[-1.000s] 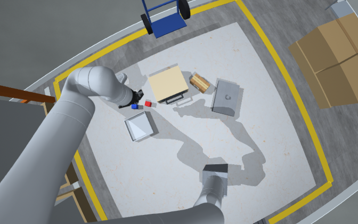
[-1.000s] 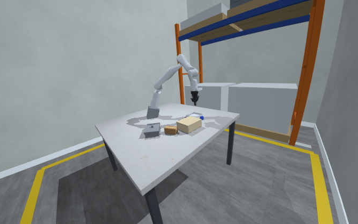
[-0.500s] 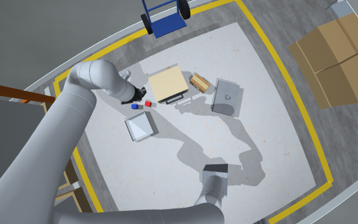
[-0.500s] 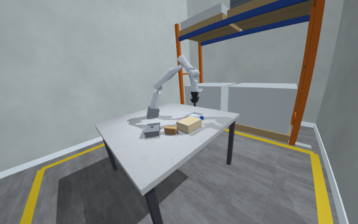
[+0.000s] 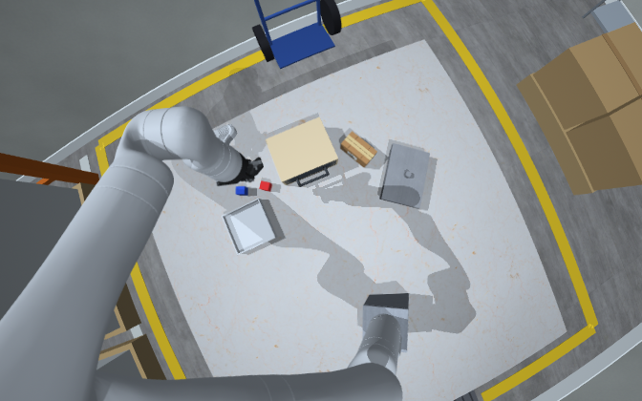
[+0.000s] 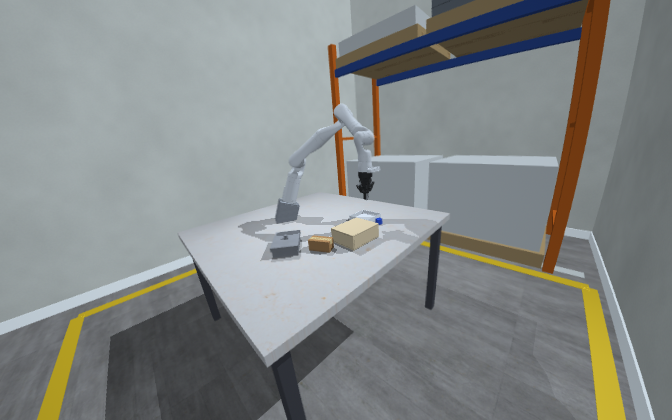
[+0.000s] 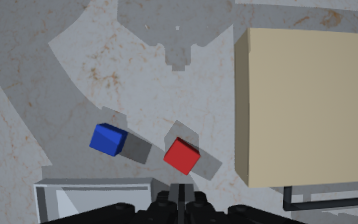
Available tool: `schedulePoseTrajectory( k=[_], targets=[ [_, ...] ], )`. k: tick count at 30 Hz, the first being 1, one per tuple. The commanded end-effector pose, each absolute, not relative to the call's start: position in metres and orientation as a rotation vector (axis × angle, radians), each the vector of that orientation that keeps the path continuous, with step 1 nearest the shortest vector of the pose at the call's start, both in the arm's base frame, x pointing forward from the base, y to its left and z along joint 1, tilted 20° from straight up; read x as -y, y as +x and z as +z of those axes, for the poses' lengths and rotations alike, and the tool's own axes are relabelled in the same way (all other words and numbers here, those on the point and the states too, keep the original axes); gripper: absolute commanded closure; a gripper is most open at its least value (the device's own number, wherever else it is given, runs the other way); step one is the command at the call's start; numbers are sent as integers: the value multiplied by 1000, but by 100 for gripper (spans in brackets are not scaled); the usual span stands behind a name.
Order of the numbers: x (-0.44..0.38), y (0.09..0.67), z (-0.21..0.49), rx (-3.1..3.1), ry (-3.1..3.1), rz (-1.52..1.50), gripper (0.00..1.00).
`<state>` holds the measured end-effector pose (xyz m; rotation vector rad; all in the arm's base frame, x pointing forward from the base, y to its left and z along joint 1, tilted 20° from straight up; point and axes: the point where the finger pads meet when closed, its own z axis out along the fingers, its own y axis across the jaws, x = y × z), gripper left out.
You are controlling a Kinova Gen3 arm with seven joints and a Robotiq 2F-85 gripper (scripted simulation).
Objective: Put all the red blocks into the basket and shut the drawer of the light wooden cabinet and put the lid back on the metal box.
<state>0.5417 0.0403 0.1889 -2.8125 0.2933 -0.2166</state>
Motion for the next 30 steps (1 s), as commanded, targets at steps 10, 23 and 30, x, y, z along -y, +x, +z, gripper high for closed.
schedulePoseTrajectory(
  k=[10,23,30],
  targets=[
    [-39,541,188,-509,-2773,-177,90],
    [-38,539,186,-927,-2652,-95,90],
    [-37,538,184,-1253,-2511,-30,90]
  ],
)
